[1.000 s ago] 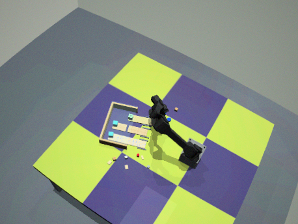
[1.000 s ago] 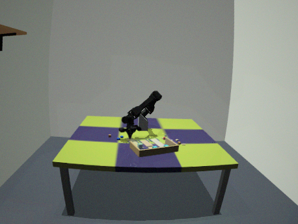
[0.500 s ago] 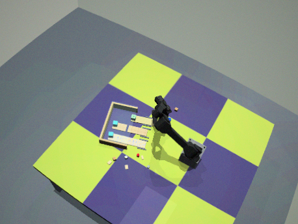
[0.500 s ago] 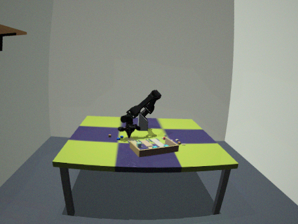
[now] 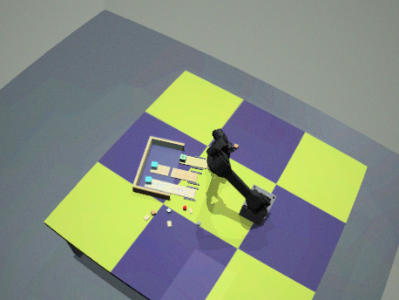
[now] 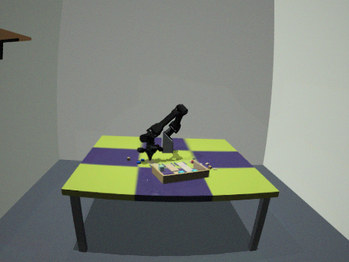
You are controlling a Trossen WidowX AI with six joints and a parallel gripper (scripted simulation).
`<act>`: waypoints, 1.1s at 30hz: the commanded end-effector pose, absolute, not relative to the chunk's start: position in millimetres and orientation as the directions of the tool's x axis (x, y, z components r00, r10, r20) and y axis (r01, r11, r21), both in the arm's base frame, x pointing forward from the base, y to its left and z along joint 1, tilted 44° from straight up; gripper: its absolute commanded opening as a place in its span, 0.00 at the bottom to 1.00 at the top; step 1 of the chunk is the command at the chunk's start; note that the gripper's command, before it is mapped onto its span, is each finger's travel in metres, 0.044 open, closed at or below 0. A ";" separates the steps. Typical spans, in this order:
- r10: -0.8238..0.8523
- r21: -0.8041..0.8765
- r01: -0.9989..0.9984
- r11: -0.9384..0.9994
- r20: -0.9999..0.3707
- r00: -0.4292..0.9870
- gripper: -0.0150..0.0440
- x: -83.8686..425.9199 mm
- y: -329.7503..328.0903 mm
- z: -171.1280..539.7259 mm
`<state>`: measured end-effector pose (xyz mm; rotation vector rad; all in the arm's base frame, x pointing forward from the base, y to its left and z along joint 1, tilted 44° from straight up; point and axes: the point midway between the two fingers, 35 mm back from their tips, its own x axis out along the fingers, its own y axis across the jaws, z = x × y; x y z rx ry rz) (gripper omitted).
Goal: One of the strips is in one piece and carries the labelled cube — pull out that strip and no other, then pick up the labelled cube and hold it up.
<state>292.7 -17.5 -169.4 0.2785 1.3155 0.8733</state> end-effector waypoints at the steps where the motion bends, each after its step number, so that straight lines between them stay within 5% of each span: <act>1: 0.689 0.641 -0.393 0.660 -0.725 -0.026 0.25 278.4 -16.3 -174.1; 33: 0.686 0.637 -0.393 0.663 -0.727 -0.021 0.25 258.9 -51.4 -156.3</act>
